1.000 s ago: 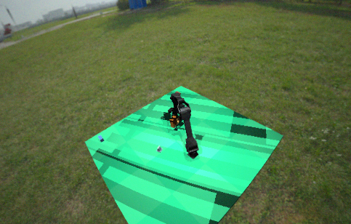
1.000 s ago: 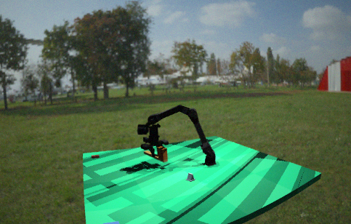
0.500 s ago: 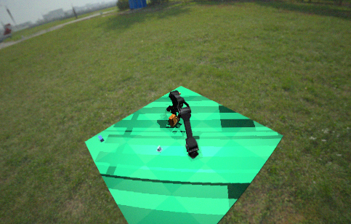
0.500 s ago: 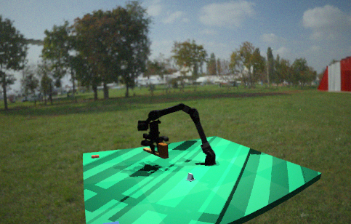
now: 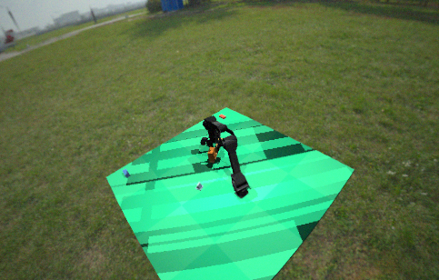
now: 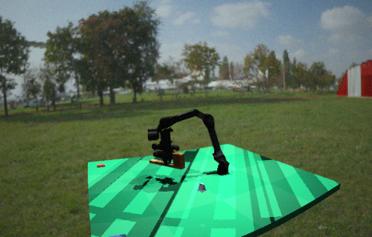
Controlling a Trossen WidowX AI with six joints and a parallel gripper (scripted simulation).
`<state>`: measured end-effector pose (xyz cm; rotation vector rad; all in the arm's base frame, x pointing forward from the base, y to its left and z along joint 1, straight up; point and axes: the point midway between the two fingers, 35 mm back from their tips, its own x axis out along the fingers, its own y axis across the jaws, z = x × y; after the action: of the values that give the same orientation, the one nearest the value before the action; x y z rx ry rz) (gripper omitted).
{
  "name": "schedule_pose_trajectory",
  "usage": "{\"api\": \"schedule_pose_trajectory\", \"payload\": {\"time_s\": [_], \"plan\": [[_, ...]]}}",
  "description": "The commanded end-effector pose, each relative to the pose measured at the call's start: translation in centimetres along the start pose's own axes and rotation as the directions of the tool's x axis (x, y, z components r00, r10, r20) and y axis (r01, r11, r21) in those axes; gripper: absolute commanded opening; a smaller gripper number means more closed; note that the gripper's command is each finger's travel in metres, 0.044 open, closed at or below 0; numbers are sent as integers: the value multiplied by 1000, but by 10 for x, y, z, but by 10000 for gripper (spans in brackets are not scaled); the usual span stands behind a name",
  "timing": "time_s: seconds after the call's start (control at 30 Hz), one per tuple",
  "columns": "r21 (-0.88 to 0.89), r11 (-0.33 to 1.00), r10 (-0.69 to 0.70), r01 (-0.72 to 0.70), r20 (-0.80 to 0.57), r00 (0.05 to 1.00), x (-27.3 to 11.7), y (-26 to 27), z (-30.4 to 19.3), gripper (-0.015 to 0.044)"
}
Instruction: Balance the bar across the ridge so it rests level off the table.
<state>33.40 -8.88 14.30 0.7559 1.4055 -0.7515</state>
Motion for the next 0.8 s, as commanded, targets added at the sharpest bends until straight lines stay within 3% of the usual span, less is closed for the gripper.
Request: {"api": "schedule_pose_trajectory", "payload": {"time_s": [0.0,0.77], "plan": [[-93,996,10,-10,3,1000,-3,10,-15,0],[-552,834,15,-16,-6,1000,-4,52,-97,0]]}}
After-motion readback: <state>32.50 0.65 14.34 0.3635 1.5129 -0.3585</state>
